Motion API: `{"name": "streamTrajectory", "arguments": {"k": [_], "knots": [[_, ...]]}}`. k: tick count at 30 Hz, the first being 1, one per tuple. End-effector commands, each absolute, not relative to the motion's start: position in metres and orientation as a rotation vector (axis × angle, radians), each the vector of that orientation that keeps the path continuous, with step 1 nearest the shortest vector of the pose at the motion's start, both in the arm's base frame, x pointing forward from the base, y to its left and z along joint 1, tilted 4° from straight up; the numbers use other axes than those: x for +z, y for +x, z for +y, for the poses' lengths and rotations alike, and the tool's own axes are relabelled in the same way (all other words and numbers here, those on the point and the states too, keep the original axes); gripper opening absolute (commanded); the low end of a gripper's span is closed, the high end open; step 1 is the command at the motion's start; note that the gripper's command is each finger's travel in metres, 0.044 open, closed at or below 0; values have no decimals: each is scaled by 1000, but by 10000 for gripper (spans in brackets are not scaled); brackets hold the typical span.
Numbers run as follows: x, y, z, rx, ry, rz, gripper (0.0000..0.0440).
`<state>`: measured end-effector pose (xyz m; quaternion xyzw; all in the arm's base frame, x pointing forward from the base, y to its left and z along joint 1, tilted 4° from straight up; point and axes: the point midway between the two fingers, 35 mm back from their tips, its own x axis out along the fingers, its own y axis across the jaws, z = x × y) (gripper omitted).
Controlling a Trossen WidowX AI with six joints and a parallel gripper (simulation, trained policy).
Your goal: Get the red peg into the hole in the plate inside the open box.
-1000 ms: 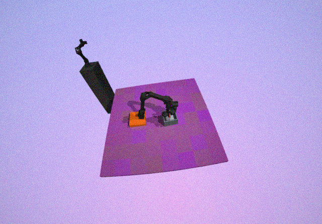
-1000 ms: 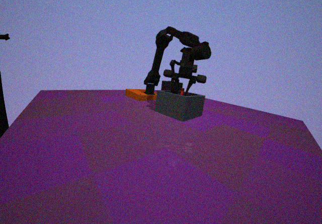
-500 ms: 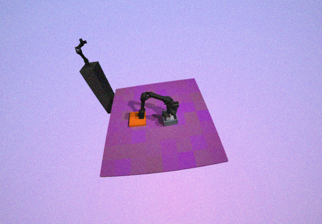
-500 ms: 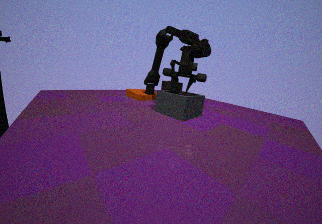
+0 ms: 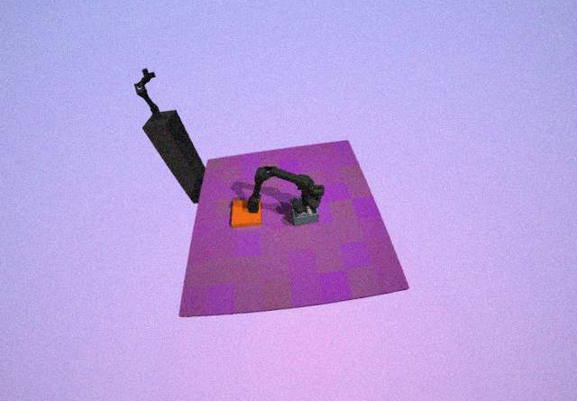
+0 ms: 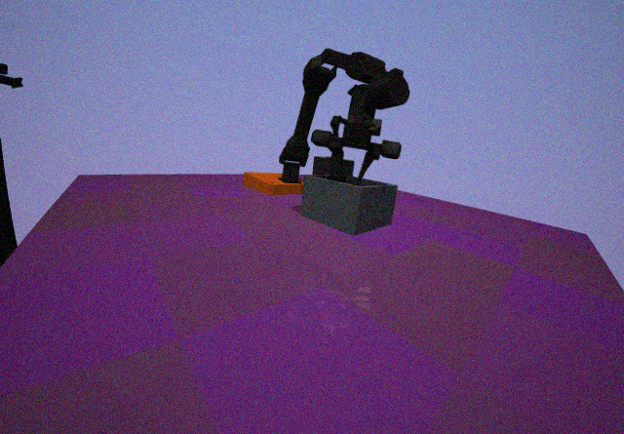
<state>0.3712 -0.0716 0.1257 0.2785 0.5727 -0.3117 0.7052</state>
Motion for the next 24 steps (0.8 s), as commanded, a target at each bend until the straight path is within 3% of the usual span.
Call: {"name": "streamTrajectory", "arguments": {"k": [1, 24], "knots": [[125, 375, -79, -700, 627, 1276, 184], [128, 378, -126, -781, 709, 1258, 216]]}}
